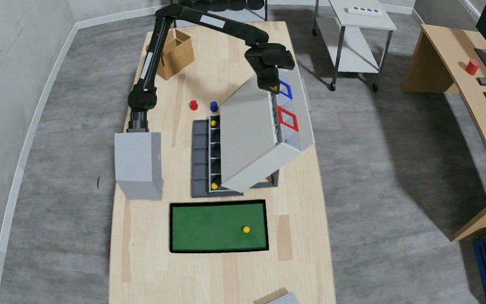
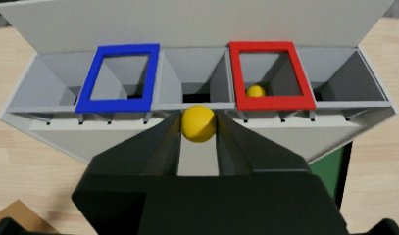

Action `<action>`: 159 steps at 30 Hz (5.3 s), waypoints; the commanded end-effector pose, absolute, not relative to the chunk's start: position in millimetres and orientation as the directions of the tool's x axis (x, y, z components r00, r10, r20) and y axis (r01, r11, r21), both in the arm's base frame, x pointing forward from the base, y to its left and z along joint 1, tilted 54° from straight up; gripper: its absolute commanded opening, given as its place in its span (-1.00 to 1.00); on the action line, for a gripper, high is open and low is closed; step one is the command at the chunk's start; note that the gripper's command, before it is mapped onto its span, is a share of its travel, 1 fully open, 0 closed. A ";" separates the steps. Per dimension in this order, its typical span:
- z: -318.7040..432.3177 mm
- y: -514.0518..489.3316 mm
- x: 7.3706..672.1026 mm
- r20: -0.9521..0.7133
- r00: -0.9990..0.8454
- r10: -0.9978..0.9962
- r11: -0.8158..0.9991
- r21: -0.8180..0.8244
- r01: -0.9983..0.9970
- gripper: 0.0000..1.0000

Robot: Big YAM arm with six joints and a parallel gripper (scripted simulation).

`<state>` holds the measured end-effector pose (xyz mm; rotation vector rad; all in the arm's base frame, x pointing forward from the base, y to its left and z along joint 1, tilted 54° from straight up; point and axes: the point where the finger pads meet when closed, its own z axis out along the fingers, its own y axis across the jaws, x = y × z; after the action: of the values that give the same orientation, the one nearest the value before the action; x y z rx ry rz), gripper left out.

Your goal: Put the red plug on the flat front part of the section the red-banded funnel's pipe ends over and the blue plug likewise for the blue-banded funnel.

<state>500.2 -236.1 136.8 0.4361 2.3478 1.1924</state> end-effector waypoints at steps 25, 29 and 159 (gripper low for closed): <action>155.7 -254.2 533.2 -0.316 -0.823 0.472 0.601 0.798 0.038 -1.00; 155.8 -254.0 533.2 -0.316 -0.823 0.472 0.602 0.798 0.038 -1.00; 140.8 -220.3 542.4 -0.308 -0.819 0.484 0.595 0.802 0.050 -1.00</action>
<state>535.4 -220.5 126.8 0.4464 2.3352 1.1729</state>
